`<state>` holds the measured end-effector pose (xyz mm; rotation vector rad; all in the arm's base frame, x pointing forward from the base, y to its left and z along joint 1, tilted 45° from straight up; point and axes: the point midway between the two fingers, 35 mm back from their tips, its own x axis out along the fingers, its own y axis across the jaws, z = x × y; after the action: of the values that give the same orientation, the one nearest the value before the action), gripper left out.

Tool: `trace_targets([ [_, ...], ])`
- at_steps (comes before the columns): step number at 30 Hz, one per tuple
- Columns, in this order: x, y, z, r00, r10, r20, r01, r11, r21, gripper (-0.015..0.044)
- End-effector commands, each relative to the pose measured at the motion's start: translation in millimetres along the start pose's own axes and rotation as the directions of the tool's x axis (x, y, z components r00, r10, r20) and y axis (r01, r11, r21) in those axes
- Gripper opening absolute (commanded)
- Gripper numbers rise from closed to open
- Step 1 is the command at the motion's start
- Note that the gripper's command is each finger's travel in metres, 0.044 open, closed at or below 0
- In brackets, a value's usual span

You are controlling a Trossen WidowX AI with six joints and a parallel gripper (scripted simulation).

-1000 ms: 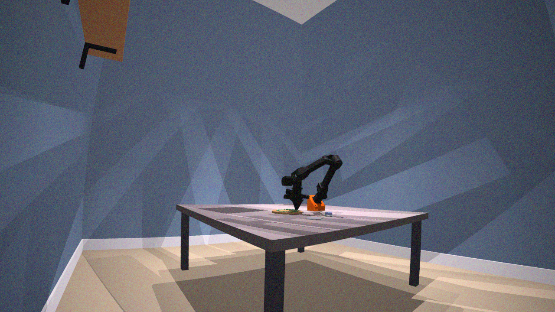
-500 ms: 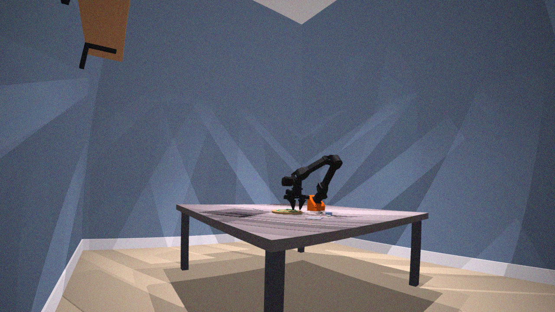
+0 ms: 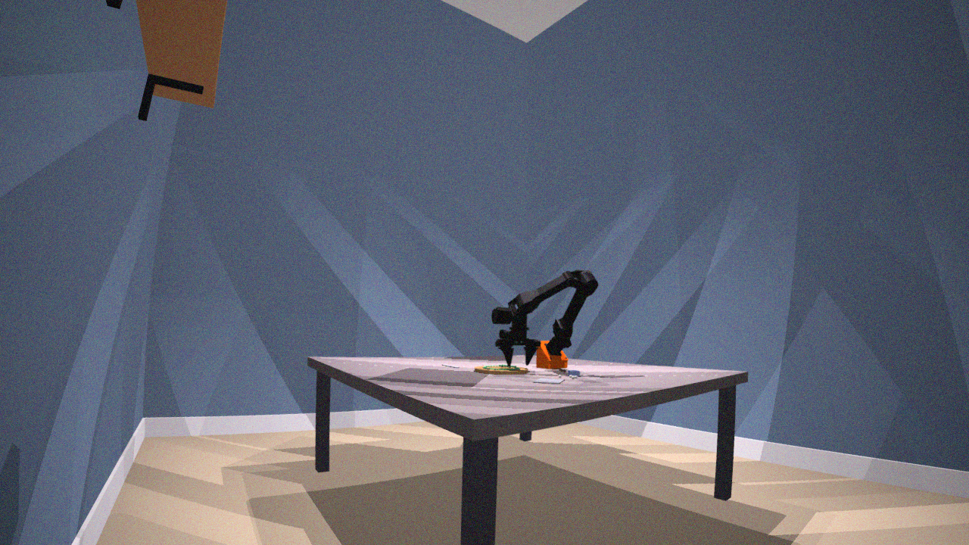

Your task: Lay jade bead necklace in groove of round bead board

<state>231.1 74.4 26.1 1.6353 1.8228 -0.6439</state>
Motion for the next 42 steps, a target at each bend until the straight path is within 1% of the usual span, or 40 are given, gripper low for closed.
trace_targets([
  [1, -0.5, 0.1, 0.0, 1.000, 0.000, 0.001, 0.000, 1.000, -0.006, 0.0440],
  [7, -0.5, 0.1, 0.0, 1.000, 0.000, 0.001, 0.000, 1.000, -0.006, 0.0440],
  [9, -2.5, 2.2, 4.2, 1.000, 0.001, 0.004, -0.001, 0.999, -0.038, 0.0387],
  [13, -14.5, 12.3, 29.9, 1.000, 0.005, 0.016, -0.001, 0.974, -0.229, 0.0282],
  [19, -29.9, 21.5, 71.4, 1.000, 0.002, 0.011, 0.004, 0.855, -0.518, 0.0125],
  [22, -33.0, 22.5, 81.4, 1.000, 0.001, 0.006, 0.003, 0.814, -0.581, 0.0120],
  [28, -31.6, 22.6, 81.4, 1.000, 0.001, 0.006, 0.003, 0.814, -0.581, 0.0120],
  [33, -15.2, 22.5, 81.3, 1.000, 0.002, 0.006, 0.002, 0.814, -0.581, 0.0120],
  [34, -24.8, 25.4, 81.9, 1.000, 0.012, 0.015, -0.001, 0.808, -0.589, 0.0120],
  [42, -16.2, 25.0, 81.9, 1.000, 0.009, 0.013, 0.000, 0.810, -0.587, 0.0120],
])
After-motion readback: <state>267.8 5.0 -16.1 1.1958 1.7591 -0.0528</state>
